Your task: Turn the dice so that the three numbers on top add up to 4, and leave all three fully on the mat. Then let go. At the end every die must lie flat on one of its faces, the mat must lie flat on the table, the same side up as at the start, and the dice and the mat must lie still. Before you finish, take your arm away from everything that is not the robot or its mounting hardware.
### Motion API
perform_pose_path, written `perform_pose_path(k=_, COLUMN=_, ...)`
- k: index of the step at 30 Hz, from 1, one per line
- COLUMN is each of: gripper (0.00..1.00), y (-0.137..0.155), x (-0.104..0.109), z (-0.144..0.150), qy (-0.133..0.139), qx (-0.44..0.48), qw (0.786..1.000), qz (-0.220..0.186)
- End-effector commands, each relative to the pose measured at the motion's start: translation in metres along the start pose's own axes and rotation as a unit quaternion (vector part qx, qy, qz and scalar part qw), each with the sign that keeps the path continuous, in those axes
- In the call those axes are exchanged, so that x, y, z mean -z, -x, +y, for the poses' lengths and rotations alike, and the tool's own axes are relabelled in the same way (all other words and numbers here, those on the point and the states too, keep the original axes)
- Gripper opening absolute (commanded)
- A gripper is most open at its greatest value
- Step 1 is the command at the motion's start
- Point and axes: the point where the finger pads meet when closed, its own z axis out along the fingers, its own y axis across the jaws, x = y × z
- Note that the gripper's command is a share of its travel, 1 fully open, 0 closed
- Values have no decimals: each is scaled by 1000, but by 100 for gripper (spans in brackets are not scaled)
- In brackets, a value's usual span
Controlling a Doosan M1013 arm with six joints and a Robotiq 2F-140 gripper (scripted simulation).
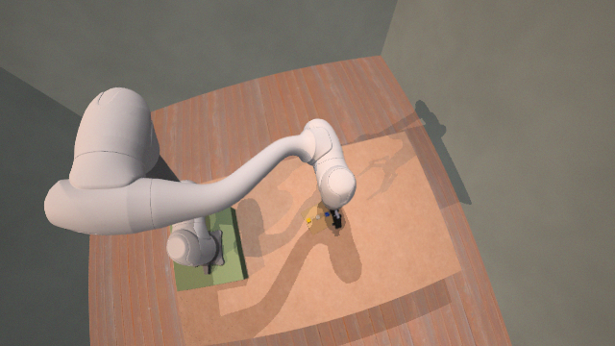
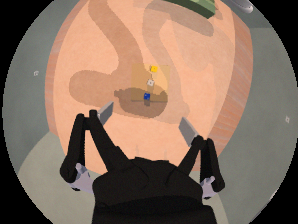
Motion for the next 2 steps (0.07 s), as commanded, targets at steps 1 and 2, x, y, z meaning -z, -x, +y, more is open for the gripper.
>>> perform_pose_path(k=1, gripper=100, y=0, x=0, z=0, qy=0, qx=0, qw=1000, qz=0)
perform_pose_path(k=2, gripper=100, y=0, x=0, z=0, qy=0, qx=0, qw=1000, qz=0)
